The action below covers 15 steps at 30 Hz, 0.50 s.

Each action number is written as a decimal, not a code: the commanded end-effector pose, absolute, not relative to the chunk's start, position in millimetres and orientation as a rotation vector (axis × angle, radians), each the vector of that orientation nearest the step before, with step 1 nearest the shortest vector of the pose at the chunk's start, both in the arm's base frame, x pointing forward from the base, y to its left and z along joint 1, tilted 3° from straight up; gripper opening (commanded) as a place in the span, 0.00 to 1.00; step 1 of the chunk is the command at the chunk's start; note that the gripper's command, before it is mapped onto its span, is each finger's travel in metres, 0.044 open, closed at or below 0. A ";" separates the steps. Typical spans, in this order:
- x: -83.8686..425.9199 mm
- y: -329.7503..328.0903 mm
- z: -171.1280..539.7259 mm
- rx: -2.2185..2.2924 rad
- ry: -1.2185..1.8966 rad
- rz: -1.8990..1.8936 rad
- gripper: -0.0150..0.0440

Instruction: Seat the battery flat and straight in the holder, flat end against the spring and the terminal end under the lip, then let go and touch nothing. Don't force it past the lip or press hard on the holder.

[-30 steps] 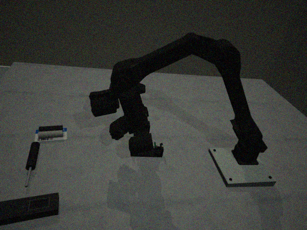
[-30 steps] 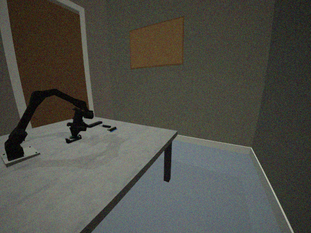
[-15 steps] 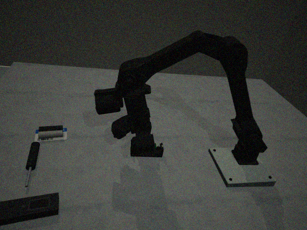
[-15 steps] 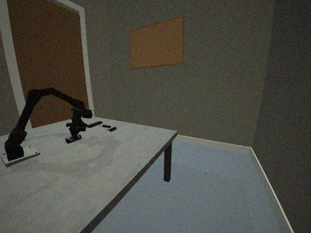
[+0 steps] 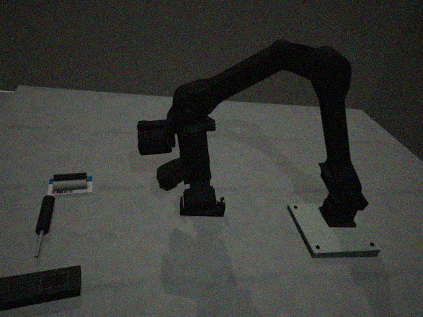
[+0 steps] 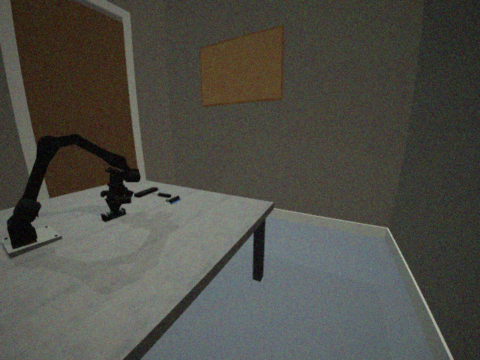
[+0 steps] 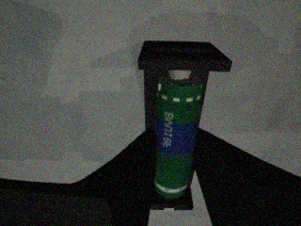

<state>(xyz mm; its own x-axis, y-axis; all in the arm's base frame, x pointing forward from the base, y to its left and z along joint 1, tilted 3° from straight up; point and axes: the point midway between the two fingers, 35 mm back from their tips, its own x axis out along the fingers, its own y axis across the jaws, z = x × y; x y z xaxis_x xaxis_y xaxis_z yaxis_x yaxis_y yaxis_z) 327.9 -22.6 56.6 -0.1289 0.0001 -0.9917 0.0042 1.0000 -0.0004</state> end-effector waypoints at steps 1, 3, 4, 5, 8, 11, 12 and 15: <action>330.2 -22.5 56.8 0.001 1.665 0.001 0.37; 329.7 -22.5 56.4 0.001 1.657 0.001 0.37; 329.5 -22.5 56.3 0.001 1.652 0.001 0.37; 329.3 -22.5 56.1 0.000 1.648 0.002 0.37; 328.6 -22.5 55.6 0.000 1.635 0.002 0.37; 327.9 -22.5 55.2 -0.001 1.622 0.002 0.37; 327.6 -22.5 55.0 -0.001 1.617 0.002 0.37; 326.9 -22.5 54.5 -0.002 1.604 0.002 0.37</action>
